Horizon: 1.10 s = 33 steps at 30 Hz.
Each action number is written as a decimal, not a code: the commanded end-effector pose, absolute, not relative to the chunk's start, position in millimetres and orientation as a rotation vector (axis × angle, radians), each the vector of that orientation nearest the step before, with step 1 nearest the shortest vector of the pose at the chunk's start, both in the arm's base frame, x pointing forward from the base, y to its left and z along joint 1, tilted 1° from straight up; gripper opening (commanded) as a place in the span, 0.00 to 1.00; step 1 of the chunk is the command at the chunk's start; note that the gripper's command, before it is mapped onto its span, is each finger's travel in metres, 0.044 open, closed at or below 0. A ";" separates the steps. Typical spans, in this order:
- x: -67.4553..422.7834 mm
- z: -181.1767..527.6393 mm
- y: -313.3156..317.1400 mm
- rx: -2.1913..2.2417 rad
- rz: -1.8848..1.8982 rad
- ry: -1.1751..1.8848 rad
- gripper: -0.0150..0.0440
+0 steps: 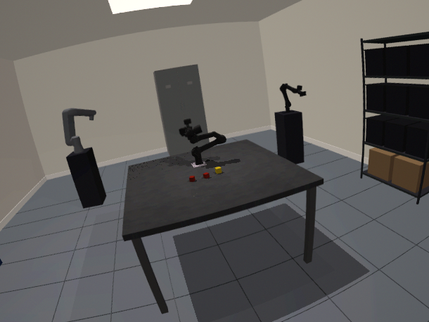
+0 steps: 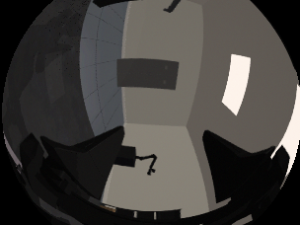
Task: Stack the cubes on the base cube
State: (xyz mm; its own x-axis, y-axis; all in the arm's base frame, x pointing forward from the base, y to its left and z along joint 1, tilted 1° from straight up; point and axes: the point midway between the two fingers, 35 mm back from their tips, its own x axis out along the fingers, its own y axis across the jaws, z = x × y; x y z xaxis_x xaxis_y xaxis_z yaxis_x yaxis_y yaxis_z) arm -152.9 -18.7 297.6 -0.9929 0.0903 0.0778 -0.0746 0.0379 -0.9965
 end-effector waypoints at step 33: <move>62.1 361.8 -317.7 2.105 1.343 -2.690 0.70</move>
State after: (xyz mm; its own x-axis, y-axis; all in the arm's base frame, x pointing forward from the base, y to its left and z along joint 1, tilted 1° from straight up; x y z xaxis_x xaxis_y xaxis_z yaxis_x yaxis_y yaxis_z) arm 29.7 -304.1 372.1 -0.3602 -0.9279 0.0960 -0.5823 0.1432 -0.8002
